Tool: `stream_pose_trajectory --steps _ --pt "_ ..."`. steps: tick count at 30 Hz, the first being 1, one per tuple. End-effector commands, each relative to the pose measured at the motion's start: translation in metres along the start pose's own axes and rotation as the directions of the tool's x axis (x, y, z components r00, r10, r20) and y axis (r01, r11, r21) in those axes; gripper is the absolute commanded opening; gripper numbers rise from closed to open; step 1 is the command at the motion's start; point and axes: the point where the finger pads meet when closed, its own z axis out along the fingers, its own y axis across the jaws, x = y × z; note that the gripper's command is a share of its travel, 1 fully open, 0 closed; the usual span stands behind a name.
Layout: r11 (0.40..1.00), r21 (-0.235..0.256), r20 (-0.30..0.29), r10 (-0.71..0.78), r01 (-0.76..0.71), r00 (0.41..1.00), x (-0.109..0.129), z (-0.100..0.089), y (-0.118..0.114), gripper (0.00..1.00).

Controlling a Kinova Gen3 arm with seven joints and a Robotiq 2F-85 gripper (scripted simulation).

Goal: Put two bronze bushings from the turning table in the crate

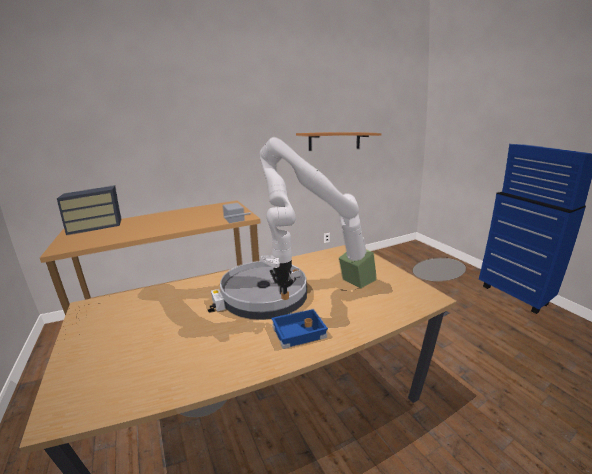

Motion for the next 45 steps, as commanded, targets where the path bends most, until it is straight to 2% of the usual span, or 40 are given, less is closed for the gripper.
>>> stream_pose_trajectory --steps 1,5,10,39,44,45 --pt "1.000 0.006 0.001 -0.008 0.008 1.000 0.001 0.001 -0.005 0.00" --pt "1.000 0.006 0.001 -0.008 0.008 1.000 0.001 0.001 -0.005 0.00" --pt "1.000 0.004 0.000 -0.006 0.006 1.000 0.041 0.000 -0.038 0.00" --pt "1.000 0.013 0.001 -0.022 0.022 1.000 0.040 0.001 -0.048 0.00" --pt "1.000 0.013 0.001 -0.022 0.022 1.000 0.040 0.024 -0.049 0.00" --pt "1.000 0.013 0.001 -0.022 0.022 1.000 0.040 0.024 -0.049 0.00"
